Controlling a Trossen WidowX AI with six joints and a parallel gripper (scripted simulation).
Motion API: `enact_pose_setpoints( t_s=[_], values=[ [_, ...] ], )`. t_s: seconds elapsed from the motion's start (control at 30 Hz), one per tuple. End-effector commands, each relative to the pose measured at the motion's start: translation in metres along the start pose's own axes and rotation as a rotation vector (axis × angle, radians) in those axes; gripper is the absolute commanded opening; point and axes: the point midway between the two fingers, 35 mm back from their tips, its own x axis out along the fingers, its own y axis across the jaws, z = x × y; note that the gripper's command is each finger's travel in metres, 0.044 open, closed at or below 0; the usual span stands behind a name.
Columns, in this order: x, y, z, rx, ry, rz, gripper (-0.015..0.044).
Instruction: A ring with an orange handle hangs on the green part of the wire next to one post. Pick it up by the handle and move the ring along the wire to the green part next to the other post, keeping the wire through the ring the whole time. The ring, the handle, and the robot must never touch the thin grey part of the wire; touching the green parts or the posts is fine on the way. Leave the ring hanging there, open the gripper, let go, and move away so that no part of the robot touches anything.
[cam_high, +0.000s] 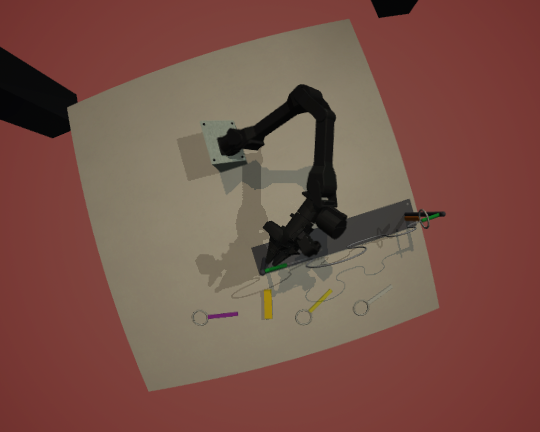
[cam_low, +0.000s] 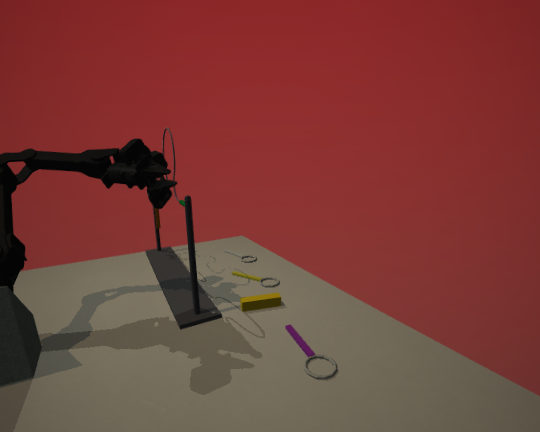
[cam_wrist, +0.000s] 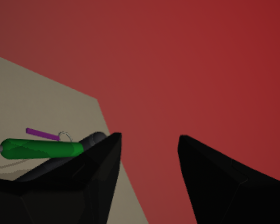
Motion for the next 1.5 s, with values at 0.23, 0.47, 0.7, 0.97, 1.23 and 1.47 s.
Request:
enact_pose_setpoints(
  t_s=[0.23,0.47,0.7,0.97,1.23,1.47],
  values=[
    [-0.079,0.085,0.022,-0.074,-0.148,0.202,0.0160],
    [-0.109,0.134,0.041,-0.026,-0.242,0.266,0.0160],
    [-0.147,0.181,0.056,0.051,-0.332,0.338,0.0160],
    [-0.217,0.249,0.073,0.267,-0.462,0.458,0.0160],
    [-0.302,0.306,0.064,0.520,-0.524,0.616,0.0160],
    [-0.381,0.341,0.035,0.762,-0.511,0.766,0.0160]
  ],
)
